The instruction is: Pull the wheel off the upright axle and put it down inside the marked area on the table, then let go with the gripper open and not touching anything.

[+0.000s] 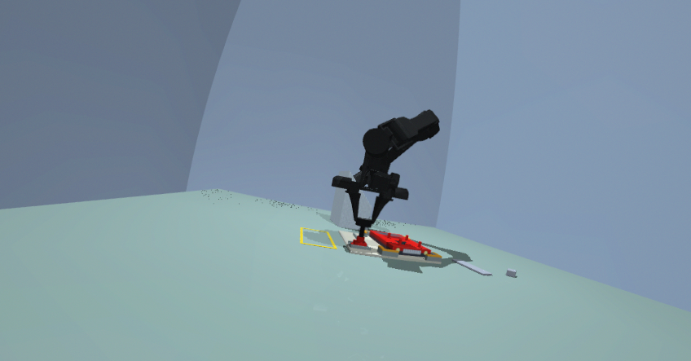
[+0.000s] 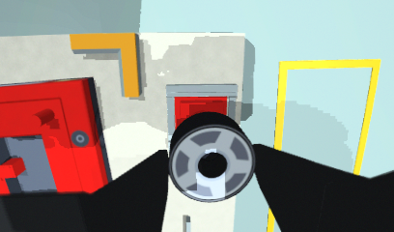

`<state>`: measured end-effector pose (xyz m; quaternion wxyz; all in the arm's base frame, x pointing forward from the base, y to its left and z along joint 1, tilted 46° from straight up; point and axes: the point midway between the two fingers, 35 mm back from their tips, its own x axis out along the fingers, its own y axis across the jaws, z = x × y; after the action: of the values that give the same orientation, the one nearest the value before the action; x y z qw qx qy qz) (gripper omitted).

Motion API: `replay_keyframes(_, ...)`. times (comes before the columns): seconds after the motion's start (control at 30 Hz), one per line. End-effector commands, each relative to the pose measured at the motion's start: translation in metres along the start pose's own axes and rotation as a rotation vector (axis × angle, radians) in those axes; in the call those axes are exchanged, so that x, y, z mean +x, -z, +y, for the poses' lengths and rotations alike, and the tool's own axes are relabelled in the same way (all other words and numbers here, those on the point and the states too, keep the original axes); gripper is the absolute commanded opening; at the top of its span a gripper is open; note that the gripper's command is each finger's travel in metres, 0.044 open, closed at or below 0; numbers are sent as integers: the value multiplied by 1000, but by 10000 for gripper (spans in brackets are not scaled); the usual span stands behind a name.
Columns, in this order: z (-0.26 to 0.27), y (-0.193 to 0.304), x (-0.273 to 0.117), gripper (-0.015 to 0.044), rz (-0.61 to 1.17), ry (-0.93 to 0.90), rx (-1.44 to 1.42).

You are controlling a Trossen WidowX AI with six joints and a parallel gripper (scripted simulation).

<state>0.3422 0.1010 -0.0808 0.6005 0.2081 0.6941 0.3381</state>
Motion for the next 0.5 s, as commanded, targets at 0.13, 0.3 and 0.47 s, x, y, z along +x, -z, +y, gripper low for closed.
replay_keyframes(0.13,0,-1,-3,0,-2,3,-6)
replay_keyframes(0.3,0,-1,-5,0,-2,3,-6)
replay_keyframes(0.47,0,-1,-7,0,-2,3,-5)
